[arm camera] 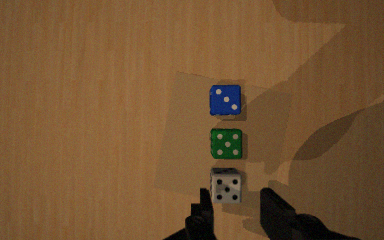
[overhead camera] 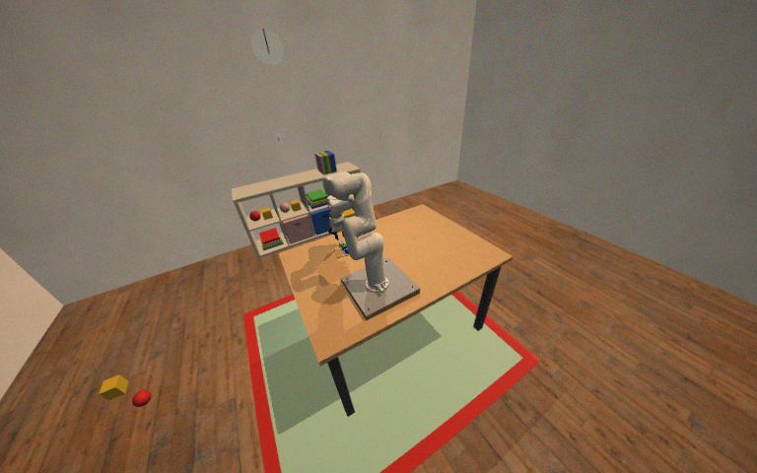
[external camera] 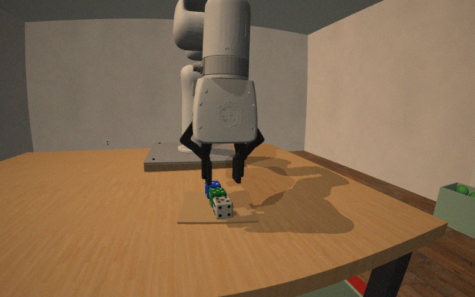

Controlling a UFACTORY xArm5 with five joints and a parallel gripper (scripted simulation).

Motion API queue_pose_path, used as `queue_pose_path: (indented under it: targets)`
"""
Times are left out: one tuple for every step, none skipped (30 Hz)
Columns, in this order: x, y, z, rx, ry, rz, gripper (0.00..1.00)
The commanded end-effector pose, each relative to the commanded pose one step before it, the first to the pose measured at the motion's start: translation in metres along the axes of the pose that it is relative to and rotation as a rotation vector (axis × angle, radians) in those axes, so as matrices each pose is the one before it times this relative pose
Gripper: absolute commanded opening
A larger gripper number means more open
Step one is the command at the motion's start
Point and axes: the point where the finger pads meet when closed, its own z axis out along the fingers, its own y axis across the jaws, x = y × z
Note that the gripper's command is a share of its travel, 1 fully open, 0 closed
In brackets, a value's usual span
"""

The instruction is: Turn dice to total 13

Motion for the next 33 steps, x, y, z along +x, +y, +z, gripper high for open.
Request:
queue_pose_path:
  targets:
    - [-0.00045, -0.00032, -0.01906, 0.00001, -0.00173, 0.00002, 0.47]
    - [0.00000, -0.00005, -0.00307, 0.00000, 0.00000, 0.00000, 0.47]
    - [0.00001, -0.00004, -0.00252, 0.00000, 0.00000, 0.00000, 0.47]
    - [0.00000, 0.00000, 0.00000, 0.00000, 0.00000, 0.00000, 0.47]
    - [0.00000, 0.00000, 0.00000, 0.00000, 0.00000, 0.00000, 0.47]
    - [-0.00001, -0.00003, -0.00195, 0.00000, 0.00000, 0.00000, 0.47]
    - [0.00000, -0.00002, -0.00142, 0.00000, 0.00000, 0.00000, 0.47]
    - [0.00000, -0.00002, -0.00093, 0.00000, 0.00000, 0.00000, 0.47]
    - [0.00000, -0.00001, -0.00051, 0.00000, 0.00000, 0.00000, 0.47]
    - [0.00000, 0.00000, -0.00020, 0.00000, 0.00000, 0.00000, 0.47]
    - [0.00000, 0.00000, -0.00003, 0.00000, 0.00000, 0.00000, 0.47]
    - [0.00000, 0.00000, 0.00000, 0.00000, 0.00000, 0.00000, 1.00]
    - [0.00000, 0.00000, 0.00000, 0.00000, 0.00000, 0.00000, 1.00]
    - [0.00000, 0.00000, 0.00000, 0.00000, 0.00000, 0.00000, 1.00]
    - [0.00000, 0.00000, 0.00000, 0.00000, 0.00000, 0.00000, 1.00]
    - [0.00000, 0.00000, 0.00000, 0.00000, 0.00000, 0.00000, 1.00]
    - [0.00000, 0.00000, 0.00000, 0.00000, 0.00000, 0.00000, 1.00]
    - [0.00000, 0.00000, 0.00000, 0.00000, 0.00000, 0.00000, 1.00]
    - [0.00000, 0.00000, 0.00000, 0.00000, 0.00000, 0.00000, 1.00]
    - [0.00000, 0.00000, 0.00000, 0.00000, 0.00000, 0.00000, 1.00]
    - [0.00000, 0.00000, 0.00000, 0.00000, 0.00000, 0.00000, 1.00]
    - [0.00000, 0.00000, 0.00000, 0.00000, 0.00000, 0.00000, 1.00]
    - [0.00000, 0.00000, 0.00000, 0.00000, 0.00000, 0.00000, 1.00]
    - [0.00000, 0.00000, 0.00000, 0.00000, 0.00000, 0.00000, 1.00]
    - [0.00000, 0.00000, 0.00000, 0.00000, 0.00000, 0.00000, 1.00]
    - [0.00000, 0.00000, 0.00000, 0.00000, 0.00000, 0.00000, 1.00]
    - [0.00000, 0.00000, 0.00000, 0.00000, 0.00000, 0.00000, 1.00]
    - [0.00000, 0.00000, 0.00000, 0.00000, 0.00000, 0.00000, 1.00]
    - [0.00000, 0.00000, 0.00000, 0.00000, 0.00000, 0.00000, 1.00]
    - [0.00000, 0.00000, 0.00000, 0.00000, 0.00000, 0.00000, 1.00]
    - [0.00000, 0.00000, 0.00000, 0.00000, 0.00000, 0.00000, 1.00]
    - [0.00000, 0.00000, -0.00003, 0.00000, 0.00000, 0.00000, 1.00]
    - [0.00000, 0.00000, -0.00020, 0.00000, 0.00000, 0.00000, 1.00]
